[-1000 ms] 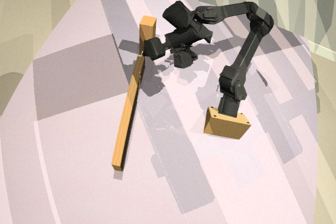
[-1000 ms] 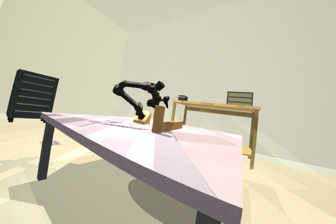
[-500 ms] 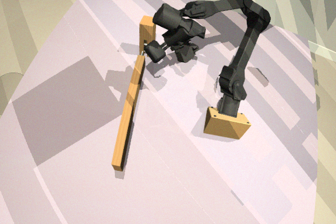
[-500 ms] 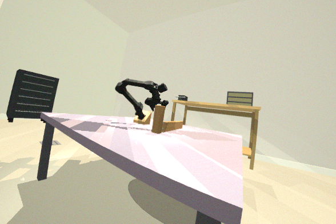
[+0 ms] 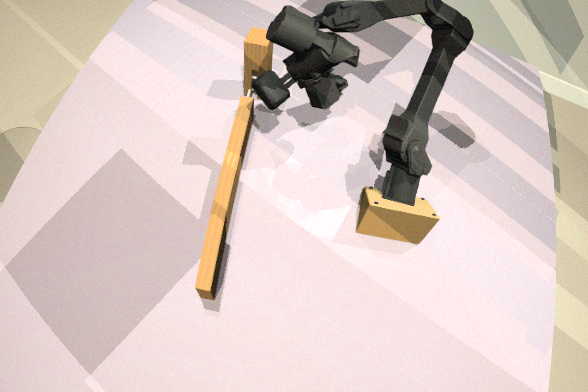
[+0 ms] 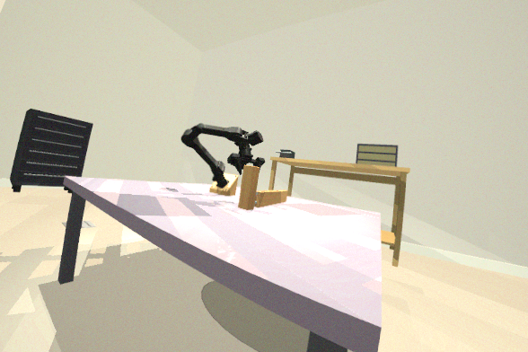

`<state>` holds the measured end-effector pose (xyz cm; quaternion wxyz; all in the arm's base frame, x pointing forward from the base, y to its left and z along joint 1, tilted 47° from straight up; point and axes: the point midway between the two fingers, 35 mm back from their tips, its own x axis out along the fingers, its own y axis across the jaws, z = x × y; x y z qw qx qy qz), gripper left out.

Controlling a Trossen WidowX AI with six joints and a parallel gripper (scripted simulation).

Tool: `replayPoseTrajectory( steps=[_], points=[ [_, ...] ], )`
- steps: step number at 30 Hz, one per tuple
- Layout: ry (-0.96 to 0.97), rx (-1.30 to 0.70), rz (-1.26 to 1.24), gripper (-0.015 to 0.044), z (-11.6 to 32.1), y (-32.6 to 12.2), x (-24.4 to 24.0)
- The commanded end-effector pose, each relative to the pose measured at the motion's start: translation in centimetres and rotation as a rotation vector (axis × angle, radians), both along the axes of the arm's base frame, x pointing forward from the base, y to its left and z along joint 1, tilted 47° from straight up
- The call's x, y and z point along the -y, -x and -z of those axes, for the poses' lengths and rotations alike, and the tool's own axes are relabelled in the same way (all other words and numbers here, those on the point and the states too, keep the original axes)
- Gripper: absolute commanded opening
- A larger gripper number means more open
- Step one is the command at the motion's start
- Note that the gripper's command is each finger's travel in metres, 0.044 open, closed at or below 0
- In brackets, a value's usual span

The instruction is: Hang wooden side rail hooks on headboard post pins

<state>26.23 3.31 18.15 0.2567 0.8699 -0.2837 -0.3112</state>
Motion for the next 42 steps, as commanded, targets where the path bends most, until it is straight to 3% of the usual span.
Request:
replayPoseTrajectory(
  steps=[1,25,42],
  points=[
    [-0.016,0.007,0.022,0.0440,-0.4,-0.4,-0.2],
    [-0.301,0.157,0.496,0.0440,-3.1,-5.9,-2.7],
    [-0.305,0.163,0.511,0.0440,-3.2,-6.0,-2.7]
  ],
)
